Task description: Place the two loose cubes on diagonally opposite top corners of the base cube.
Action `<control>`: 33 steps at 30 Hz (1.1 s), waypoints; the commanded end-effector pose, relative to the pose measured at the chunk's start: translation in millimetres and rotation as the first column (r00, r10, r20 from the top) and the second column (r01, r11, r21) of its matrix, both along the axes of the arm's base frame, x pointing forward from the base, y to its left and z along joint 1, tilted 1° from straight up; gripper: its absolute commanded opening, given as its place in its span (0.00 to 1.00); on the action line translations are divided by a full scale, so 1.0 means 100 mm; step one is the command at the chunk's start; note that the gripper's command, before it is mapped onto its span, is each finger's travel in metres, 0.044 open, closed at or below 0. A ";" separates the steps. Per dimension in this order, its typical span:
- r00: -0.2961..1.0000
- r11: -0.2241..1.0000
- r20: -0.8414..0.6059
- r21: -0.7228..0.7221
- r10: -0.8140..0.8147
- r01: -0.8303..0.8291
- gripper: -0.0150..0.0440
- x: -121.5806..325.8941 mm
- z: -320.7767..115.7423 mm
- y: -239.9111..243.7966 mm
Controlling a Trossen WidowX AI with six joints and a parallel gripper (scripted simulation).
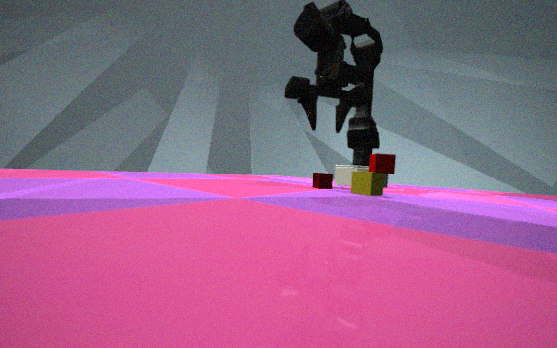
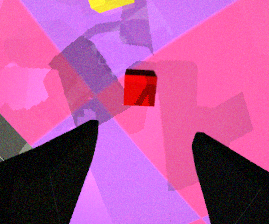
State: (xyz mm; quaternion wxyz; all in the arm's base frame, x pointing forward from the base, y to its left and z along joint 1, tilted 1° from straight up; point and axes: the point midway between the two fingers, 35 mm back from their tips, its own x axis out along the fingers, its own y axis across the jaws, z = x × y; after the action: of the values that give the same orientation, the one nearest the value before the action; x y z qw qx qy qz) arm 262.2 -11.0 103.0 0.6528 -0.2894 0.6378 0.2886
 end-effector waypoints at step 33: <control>0.997 0.997 -0.007 -0.002 0.076 -0.076 0.70 -0.03 -0.92 -0.03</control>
State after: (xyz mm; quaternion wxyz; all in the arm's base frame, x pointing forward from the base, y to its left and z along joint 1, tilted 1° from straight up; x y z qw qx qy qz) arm 262.2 -14.1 17.7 0.6423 -0.3131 0.6262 0.3117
